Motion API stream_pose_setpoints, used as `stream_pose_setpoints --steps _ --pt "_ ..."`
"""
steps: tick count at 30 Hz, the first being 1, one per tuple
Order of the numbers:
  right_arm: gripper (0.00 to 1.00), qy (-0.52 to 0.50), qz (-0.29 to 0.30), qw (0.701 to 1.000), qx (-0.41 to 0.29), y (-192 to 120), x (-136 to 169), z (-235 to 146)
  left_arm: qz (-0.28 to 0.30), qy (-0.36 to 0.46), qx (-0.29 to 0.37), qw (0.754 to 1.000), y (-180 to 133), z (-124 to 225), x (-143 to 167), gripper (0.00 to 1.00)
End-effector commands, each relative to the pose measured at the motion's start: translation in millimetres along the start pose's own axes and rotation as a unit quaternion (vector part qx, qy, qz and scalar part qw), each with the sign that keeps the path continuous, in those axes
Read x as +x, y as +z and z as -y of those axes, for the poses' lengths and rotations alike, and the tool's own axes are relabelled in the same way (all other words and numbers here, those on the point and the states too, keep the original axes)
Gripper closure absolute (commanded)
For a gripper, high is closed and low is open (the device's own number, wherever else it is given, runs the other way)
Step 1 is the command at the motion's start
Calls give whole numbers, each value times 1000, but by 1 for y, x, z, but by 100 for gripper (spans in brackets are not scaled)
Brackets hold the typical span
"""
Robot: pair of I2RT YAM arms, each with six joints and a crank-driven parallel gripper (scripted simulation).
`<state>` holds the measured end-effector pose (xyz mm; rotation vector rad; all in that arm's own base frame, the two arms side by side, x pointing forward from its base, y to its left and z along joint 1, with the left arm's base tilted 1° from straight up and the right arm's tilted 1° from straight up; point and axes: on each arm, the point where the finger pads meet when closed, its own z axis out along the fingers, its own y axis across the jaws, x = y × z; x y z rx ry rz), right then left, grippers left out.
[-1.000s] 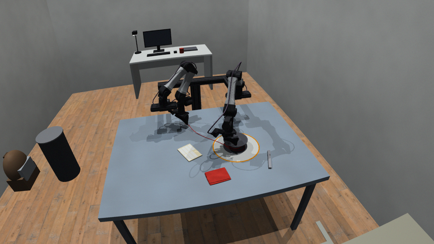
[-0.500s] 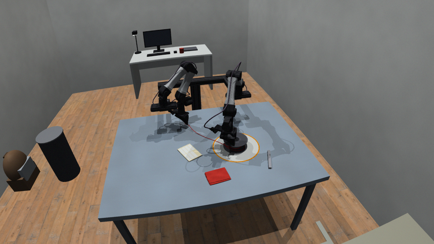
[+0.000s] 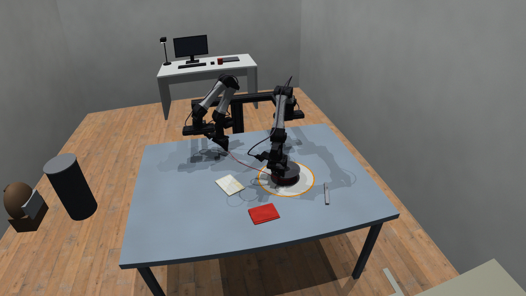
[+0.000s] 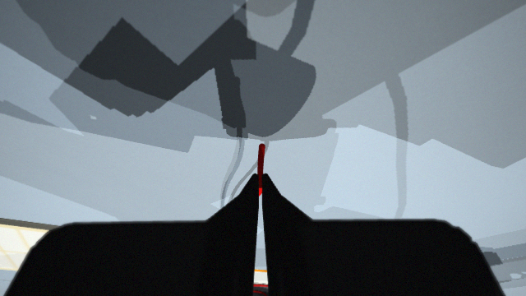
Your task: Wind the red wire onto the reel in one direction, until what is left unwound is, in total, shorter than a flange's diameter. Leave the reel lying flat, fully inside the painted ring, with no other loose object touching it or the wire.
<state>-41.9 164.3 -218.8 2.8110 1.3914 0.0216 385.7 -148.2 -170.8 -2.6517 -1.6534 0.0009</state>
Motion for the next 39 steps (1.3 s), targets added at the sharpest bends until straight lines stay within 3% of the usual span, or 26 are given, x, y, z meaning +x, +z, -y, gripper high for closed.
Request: stream_pose_setpoints --steps 1,7,18,32,39 --pt "100 0 6 1000 -1 1 -3 -4 -2 5 -10 1000 6 -11 0 7" --pt "100 -1 6 1000 -1 1 -4 -5 -2 5 -10 1000 25 -18 1 7" --pt "100 1 6 1000 -1 0 -4 -6 -2 5 -10 1000 15 -23 2 7" --pt "100 4 6 1000 -1 0 -4 -5 -2 5 -10 1000 15 -23 2 33" --pt "100 4 6 1000 -1 0 -3 -4 -2 -1 -10 1000 21 -24 2 34"
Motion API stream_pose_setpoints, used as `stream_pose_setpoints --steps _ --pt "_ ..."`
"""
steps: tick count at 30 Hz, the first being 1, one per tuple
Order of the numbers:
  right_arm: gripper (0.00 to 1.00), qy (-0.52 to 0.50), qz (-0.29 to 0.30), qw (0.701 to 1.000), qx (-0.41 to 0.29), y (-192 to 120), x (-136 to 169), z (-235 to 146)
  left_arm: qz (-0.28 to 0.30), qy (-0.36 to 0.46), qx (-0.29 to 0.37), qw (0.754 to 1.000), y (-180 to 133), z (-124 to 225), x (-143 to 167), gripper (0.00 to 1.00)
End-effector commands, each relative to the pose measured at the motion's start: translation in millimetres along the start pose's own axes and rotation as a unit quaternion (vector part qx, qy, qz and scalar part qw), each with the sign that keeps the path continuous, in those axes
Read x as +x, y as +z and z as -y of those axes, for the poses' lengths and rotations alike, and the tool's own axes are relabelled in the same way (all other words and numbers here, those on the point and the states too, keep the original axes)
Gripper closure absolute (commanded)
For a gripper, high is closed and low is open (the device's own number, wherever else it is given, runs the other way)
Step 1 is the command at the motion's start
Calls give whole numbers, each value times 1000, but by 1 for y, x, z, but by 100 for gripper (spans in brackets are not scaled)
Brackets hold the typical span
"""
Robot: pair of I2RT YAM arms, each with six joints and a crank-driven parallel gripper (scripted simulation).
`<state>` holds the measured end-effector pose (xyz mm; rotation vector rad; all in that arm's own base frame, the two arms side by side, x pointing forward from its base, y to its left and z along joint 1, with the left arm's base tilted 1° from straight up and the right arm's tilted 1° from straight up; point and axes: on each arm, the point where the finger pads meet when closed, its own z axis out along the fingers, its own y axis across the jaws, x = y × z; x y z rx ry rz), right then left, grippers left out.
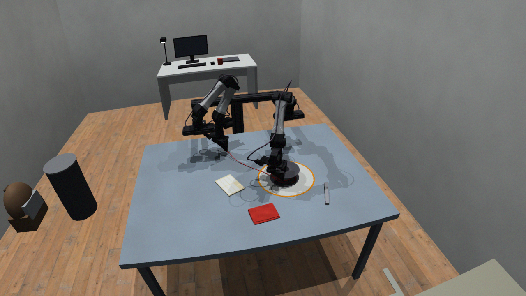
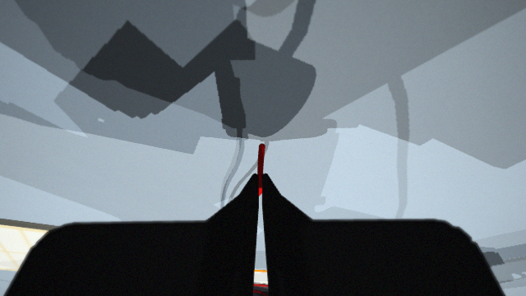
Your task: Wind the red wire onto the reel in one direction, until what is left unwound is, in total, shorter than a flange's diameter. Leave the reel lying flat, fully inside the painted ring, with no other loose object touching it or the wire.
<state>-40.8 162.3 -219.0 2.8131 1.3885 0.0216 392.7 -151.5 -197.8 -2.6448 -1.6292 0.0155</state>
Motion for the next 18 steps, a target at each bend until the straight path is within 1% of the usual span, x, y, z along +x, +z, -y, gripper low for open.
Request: stream_pose_setpoints --steps 1,4,6,8,10,12,14,16,18 --pt "100 3 6 1000 -1 -1 -2 -1 -1 -12 -20 1000 -6 -16 3 34" --pt "100 4 6 1000 -1 -1 -2 -1 0 -44 -20 999 -6 -15 9 34" --pt "100 7 6 1000 -1 -1 -2 0 1 -80 -20 997 -6 -14 15 34" --pt "100 7 6 1000 -1 -1 -1 1 2 -130 -20 991 -6 -12 24 34" --pt "100 5 6 1000 -1 -1 2 2 3 -192 -20 981 -6 -8 35 34" --pt "100 5 6 1000 -1 -1 2 2 3 -192 -20 981 -6 -8 35 34" --pt "100 23 6 1000 -1 -1 11 1 4 -266 -19 964 -6 -3 43 34" --pt "100 50 6 999 -2 -1 21 -1 6 -350 -19 937 -5 5 52 34" --pt "100 76 6 997 -2 -2 31 -2 8 -412 -17 911 -5 17 60 34"
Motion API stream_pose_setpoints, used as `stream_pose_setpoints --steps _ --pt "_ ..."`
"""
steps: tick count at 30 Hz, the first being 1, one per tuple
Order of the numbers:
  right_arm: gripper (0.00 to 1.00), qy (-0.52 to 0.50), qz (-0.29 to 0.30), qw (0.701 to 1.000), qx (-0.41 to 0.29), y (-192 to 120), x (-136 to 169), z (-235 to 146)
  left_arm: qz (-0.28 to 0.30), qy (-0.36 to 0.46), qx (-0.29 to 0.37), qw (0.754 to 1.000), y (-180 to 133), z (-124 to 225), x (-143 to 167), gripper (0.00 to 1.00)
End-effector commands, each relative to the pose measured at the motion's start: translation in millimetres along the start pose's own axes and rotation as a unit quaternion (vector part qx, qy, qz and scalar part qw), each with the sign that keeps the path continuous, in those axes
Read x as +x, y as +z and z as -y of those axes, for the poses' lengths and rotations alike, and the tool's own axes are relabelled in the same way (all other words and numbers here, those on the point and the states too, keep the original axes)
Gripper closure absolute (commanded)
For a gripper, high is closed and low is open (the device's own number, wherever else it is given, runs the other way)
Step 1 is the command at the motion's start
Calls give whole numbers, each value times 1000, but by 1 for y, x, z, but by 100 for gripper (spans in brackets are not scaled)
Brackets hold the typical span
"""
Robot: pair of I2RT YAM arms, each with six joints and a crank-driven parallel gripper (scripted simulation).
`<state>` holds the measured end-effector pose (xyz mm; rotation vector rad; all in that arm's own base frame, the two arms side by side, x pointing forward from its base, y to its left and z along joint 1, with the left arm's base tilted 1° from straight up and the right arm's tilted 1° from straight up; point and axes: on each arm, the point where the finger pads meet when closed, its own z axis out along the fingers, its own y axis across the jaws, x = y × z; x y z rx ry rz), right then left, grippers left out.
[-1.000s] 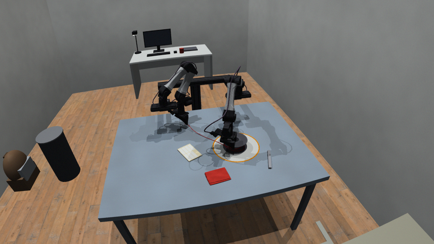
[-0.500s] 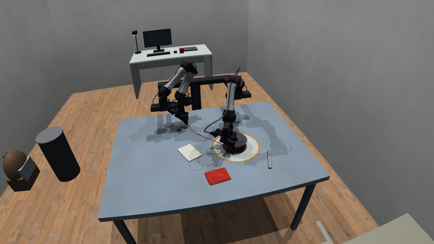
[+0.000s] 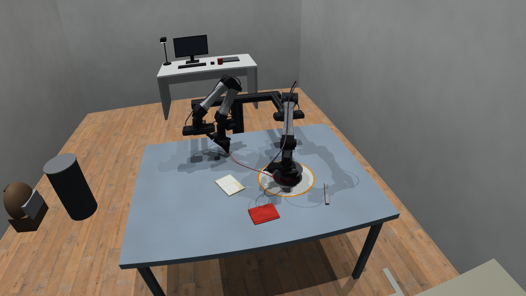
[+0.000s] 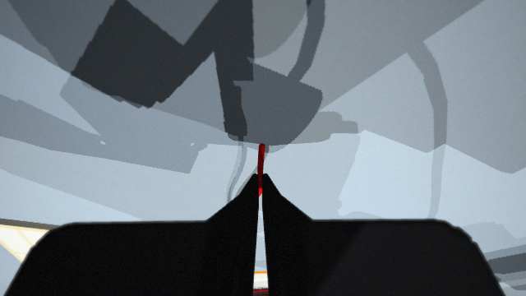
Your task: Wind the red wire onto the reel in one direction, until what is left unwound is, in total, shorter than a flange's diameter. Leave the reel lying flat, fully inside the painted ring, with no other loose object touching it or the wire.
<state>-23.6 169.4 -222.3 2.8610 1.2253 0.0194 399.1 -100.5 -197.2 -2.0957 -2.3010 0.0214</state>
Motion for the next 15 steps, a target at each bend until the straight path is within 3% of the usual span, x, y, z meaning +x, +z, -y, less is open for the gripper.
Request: stream_pose_setpoints --steps 1,5,9,11,12,15 --pt "100 33 0 999 10 -7 19 9 6 -175 -16 984 -5 -3 16 34" --pt "100 66 0 998 10 -9 36 12 9 -296 -11 955 -4 23 43 34" --pt "100 88 1 996 9 -9 46 11 9 -413 -4 911 -3 62 55 34" --pt "100 88 1 996 9 -9 46 11 9 -413 -4 911 -3 62 55 34" --pt "100 86 1 996 9 -9 45 10 2 -486 3 874 -2 69 53 34" --pt "100 78 1 997 9 -10 41 11 -4 -556 13 831 -1 90 42 34"
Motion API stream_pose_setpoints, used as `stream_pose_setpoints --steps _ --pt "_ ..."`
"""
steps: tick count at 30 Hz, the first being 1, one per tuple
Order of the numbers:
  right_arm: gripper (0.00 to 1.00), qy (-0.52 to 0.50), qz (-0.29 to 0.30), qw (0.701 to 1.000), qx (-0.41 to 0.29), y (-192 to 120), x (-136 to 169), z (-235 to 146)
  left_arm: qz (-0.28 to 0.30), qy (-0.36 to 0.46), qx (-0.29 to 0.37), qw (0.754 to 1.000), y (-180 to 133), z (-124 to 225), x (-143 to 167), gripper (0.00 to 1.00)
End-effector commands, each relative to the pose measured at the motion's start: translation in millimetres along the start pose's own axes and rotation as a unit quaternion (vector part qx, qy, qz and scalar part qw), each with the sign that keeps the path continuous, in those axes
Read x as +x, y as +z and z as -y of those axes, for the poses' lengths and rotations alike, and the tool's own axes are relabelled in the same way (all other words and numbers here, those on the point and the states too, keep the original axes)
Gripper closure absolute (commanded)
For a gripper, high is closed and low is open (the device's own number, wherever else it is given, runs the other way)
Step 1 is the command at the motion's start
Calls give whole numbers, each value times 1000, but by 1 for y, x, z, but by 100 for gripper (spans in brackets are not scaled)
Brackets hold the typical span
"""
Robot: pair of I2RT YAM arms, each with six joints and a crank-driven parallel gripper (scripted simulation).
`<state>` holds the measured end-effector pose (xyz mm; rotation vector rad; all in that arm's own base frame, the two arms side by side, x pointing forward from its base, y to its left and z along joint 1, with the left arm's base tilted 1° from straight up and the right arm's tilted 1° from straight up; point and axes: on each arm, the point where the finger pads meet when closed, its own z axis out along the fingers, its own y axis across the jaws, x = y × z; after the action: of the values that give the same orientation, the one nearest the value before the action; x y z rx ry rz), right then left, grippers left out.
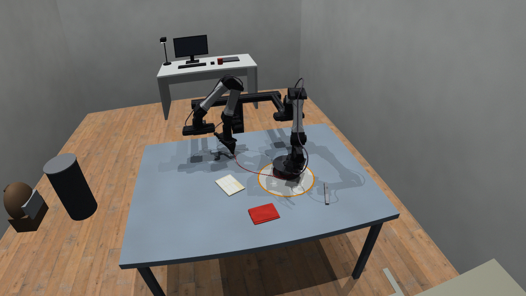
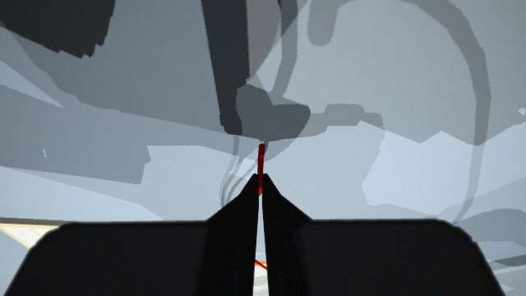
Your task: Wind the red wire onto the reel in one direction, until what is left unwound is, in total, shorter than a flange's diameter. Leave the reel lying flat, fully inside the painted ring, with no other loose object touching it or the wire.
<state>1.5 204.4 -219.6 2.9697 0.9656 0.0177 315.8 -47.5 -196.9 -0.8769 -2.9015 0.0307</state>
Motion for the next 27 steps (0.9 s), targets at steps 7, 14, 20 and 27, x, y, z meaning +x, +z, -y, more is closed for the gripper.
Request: stream_pose_setpoints --steps 7,14,20,27 --pt "100 -65 -54 996 19 -7 -6 14 11 -330 21 944 0 68 -5 34" --pt "100 -98 -102 990 19 -5 -5 16 4 -479 45 876 1 79 -22 34" --pt "100 -92 -75 993 10 -3 -11 9 6 -601 63 797 2 64 -33 34" --pt "100 -51 1 999 5 -4 -19 4 30 -730 65 679 6 53 -19 34"
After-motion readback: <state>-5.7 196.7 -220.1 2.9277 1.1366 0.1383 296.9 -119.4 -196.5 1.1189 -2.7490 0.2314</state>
